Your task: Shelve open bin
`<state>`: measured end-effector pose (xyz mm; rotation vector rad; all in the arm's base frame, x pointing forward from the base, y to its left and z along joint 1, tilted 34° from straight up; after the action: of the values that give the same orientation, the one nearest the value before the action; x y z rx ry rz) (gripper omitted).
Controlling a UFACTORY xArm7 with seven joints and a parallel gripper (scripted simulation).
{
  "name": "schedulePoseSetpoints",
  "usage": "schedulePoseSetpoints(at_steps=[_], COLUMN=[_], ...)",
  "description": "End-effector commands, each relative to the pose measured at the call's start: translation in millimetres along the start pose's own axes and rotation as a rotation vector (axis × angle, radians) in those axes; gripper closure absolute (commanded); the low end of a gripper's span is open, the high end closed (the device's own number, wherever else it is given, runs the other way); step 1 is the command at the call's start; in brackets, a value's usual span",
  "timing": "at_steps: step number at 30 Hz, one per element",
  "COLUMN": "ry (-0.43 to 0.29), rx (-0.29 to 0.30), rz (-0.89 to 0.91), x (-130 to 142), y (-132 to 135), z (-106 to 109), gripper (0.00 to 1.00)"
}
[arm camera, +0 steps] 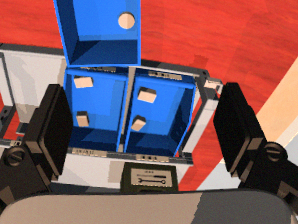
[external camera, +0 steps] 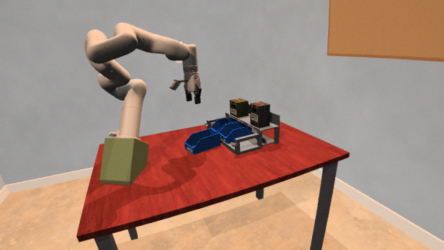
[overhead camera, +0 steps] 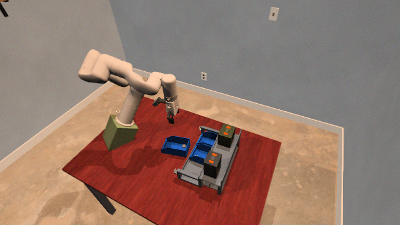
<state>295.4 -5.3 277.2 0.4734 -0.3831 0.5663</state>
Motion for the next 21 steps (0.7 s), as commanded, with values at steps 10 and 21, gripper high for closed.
schedulePoseSetpoints(at_steps=[10,21], ry=[-0.006,-0.006], rx=[-0.005,-0.005], rz=[-0.003,-0.003], x=[3,3], y=[-4,-4], z=[-20,-20], gripper=[0.0,0.0])
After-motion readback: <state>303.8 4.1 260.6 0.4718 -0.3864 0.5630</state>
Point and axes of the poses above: the point where the finger pads meet when closed, its own z axis back along the fingers, its own y axis across the jaws, x = y × z, the point moved 4 cm from there along z, back along the fingers, and after that the axes turned 13 degrees about z, right-handed, at the moved point
